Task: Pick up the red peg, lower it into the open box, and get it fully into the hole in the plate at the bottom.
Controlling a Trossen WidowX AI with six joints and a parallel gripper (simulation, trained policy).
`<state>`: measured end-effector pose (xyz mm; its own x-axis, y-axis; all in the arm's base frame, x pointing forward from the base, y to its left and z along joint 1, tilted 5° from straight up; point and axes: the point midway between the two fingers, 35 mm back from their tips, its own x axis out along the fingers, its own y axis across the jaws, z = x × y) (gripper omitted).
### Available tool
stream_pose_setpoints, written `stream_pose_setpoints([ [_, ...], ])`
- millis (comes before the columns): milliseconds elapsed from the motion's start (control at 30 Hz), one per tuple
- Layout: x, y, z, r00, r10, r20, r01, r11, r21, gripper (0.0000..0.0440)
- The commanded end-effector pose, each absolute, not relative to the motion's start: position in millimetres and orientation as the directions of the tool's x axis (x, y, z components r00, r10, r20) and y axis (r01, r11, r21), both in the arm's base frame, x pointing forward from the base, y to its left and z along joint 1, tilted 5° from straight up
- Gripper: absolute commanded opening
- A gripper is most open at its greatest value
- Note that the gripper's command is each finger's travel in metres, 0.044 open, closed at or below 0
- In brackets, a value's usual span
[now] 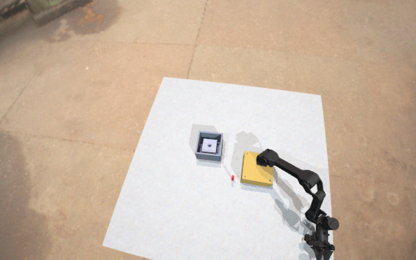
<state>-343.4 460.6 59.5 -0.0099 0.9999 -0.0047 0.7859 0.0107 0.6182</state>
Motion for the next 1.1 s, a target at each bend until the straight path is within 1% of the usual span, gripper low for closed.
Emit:
stream_pose_setpoints([
  [0,-342,464,61,-0.016,1.000,-0.009,0.772,0.018,0.635,0.0411],
  [67,-337,475,63,-0.025,0.999,-0.021,0.737,0.033,0.675,0.0429],
  [133,-329,487,65,-0.032,0.999,-0.042,0.691,0.052,0.721,0.0436],
  [300,-296,520,70,-0.035,0.993,-0.114,0.568,0.113,0.815,0.0430],
  [500,-239,553,78,-0.024,0.976,-0.215,0.420,0.205,0.884,0.0421],
  [767,-156,575,92,0.007,0.938,-0.345,0.259,0.332,0.907,0.0409],
  [1067,-61,573,116,0.052,0.884,-0.464,0.136,0.454,0.881,0.0396],
])
